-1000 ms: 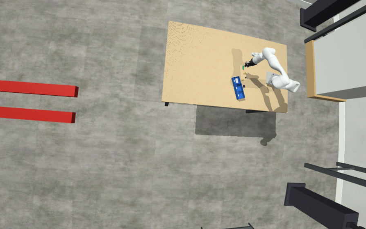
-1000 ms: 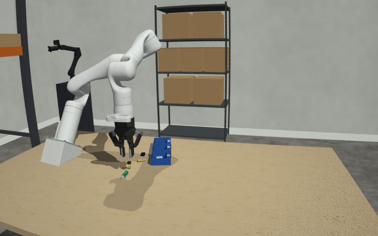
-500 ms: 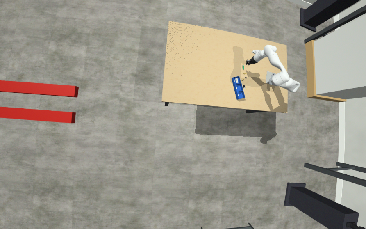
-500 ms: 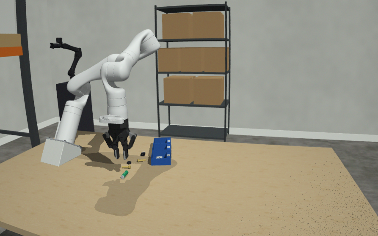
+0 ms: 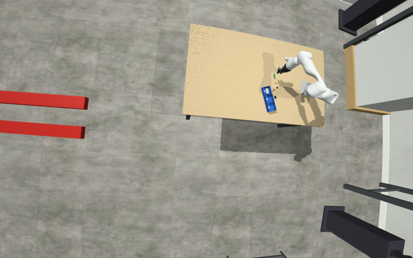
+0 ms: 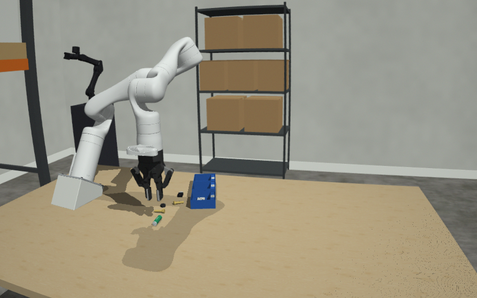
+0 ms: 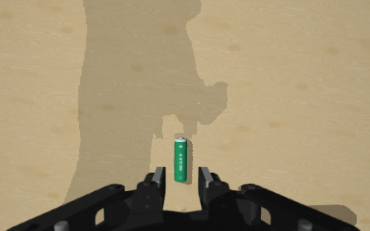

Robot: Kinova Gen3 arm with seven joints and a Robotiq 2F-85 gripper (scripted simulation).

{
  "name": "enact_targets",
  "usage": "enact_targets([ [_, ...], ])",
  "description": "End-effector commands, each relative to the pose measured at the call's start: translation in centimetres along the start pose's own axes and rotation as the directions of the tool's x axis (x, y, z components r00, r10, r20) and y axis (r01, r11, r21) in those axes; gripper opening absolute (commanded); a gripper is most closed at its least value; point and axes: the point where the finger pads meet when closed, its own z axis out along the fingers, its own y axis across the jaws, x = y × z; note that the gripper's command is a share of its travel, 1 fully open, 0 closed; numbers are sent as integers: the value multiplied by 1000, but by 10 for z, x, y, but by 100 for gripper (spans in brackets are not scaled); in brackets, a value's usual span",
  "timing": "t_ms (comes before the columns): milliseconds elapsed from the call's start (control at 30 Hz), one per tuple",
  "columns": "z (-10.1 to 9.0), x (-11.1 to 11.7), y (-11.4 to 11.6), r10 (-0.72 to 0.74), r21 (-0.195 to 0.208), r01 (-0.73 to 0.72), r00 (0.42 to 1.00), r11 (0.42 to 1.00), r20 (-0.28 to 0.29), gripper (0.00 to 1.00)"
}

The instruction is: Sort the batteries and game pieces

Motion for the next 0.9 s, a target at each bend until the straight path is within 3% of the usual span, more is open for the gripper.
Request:
enact_targets([
  [0, -1, -1, 0, 2, 1, -2, 1000, 1000, 1, 29],
  [700, -1, -2, -1, 2, 1, -2, 1000, 1000, 1, 29],
  [800, 14, -3, -1, -3, 2, 3, 1000, 1000, 0, 29],
  [867, 14, -3, -1, -3, 2, 3, 1000, 1000, 0, 29],
])
